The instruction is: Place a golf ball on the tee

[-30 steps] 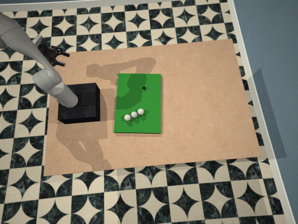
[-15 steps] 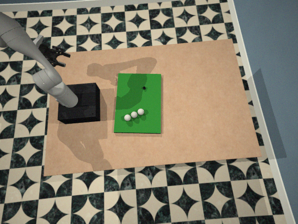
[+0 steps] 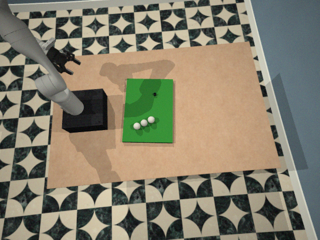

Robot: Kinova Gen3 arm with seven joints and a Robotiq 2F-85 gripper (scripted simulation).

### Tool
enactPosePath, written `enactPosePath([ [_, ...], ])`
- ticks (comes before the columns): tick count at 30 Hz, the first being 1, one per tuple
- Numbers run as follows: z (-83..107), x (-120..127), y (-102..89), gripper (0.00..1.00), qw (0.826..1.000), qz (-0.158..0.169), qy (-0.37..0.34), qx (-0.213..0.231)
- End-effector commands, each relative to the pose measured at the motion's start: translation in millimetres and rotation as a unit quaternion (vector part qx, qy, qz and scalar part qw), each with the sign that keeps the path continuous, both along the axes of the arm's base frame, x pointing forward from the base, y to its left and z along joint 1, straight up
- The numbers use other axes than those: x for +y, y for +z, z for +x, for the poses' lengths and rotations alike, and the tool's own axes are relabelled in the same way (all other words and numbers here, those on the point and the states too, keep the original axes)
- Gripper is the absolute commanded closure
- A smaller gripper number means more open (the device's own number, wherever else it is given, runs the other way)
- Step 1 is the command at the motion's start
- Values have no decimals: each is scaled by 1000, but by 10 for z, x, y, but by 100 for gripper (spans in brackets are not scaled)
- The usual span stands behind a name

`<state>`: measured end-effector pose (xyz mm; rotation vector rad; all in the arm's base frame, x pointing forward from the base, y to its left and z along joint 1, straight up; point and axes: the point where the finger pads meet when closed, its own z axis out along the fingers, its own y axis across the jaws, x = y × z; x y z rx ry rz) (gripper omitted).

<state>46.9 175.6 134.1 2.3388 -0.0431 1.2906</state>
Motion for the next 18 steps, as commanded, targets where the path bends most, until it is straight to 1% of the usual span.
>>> enactPosePath([
  [1, 101, -29, -37, 0, 999, 8, -45, 10],
  [4, 167, -71, -109, 0, 995, 17, -93, 24],
  [6, 167, -71, -109, 0, 995, 17, -93, 24],
  [10, 260, -125, -218, 0, 985, 34, -165, 44],
  [14, 363, -171, -337, 0, 966, 56, -245, 64],
  [18, 481, -204, -462, 0, 937, 86, -330, 83],
])
